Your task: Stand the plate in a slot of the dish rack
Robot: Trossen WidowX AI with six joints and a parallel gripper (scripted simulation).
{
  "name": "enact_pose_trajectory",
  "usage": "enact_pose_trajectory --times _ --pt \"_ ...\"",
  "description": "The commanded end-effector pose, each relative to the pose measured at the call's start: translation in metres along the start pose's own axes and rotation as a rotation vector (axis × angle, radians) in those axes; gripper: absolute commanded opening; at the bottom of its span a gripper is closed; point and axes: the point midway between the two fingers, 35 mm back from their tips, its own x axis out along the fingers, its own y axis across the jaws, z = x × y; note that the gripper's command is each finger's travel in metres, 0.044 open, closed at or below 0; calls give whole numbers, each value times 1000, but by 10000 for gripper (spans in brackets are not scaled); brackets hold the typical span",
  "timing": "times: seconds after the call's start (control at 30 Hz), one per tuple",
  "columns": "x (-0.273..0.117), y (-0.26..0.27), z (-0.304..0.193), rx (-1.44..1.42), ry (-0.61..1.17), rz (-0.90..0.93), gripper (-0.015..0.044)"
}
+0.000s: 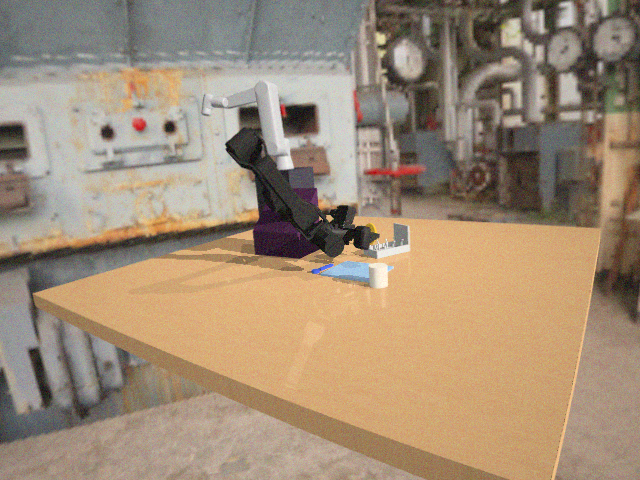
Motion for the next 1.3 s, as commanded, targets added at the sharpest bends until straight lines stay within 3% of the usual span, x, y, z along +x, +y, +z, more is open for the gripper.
enact_pose_trajectory --times 0.0,1.27 --pt "4 2 0 7 2 4 0" --pt "36 9 -12 -6 1 -1 0"
